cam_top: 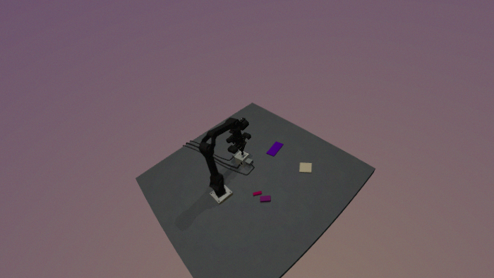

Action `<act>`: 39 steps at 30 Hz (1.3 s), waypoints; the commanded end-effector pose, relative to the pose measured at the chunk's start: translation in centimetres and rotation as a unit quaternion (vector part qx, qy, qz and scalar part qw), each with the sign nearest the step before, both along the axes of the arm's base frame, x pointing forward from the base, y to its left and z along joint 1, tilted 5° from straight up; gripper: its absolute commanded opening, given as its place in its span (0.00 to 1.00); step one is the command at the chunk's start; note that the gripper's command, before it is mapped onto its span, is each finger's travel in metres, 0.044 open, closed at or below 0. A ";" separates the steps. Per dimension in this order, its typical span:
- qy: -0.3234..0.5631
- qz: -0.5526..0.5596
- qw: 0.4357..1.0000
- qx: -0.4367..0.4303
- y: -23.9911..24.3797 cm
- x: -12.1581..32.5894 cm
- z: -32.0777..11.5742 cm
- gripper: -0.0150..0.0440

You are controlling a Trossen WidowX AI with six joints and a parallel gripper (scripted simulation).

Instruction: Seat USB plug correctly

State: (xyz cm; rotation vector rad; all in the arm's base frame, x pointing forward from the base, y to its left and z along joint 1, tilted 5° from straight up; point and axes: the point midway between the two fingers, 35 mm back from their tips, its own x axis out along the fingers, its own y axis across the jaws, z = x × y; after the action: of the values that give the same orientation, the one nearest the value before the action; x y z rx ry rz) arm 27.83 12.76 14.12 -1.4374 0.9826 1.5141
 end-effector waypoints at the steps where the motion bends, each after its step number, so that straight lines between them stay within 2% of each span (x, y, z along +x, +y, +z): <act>1: -0.001 -0.003 1.000 -0.003 -0.1 0.1 -0.1 0.25; 39: -0.003 -0.007 1.000 -0.008 -0.1 0.1 -0.6 0.25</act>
State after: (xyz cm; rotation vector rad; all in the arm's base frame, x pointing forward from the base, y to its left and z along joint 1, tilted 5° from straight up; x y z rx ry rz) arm 27.88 12.68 13.64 -1.4423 0.9942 1.5024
